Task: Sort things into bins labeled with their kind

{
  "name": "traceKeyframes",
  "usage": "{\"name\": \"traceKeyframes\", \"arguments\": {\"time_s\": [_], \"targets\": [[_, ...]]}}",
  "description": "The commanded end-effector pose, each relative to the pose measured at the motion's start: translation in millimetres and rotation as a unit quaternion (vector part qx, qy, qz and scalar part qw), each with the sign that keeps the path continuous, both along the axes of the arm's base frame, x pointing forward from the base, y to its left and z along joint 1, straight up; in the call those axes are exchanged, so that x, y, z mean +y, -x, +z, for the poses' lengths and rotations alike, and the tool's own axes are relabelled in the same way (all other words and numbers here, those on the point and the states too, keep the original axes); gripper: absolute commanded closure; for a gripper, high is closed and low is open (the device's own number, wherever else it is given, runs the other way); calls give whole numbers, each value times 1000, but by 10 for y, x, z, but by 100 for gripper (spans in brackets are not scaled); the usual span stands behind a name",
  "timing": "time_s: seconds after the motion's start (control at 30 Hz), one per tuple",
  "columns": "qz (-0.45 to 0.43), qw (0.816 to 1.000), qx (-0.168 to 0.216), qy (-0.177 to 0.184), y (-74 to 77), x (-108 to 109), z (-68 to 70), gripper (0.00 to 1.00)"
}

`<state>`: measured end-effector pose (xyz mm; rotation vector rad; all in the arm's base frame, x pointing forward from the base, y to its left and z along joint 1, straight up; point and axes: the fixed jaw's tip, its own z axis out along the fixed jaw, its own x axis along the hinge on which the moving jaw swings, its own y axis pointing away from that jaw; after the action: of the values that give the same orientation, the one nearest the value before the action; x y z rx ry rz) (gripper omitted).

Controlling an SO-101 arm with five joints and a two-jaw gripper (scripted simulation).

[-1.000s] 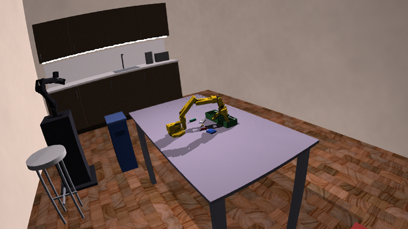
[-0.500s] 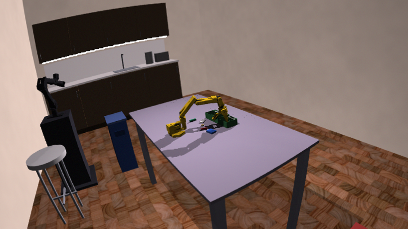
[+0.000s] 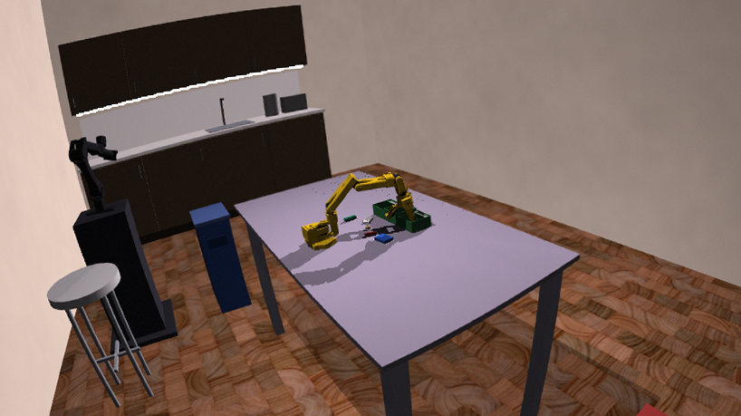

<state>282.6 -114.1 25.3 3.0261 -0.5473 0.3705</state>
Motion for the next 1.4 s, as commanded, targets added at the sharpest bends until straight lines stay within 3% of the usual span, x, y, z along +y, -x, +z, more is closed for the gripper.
{"name": "traceKeyframes", "arguments": {"time_s": [0.0,0.27,0.9,1.37], "targets": [[-3,999,-37,14,-61,-58,196,83],[-3,999,-38,15,-56,-56,239,83],[-2,999,-43,17,49,-16,650,83],[-2,999,-43,17,59,-12,677,83]]}}
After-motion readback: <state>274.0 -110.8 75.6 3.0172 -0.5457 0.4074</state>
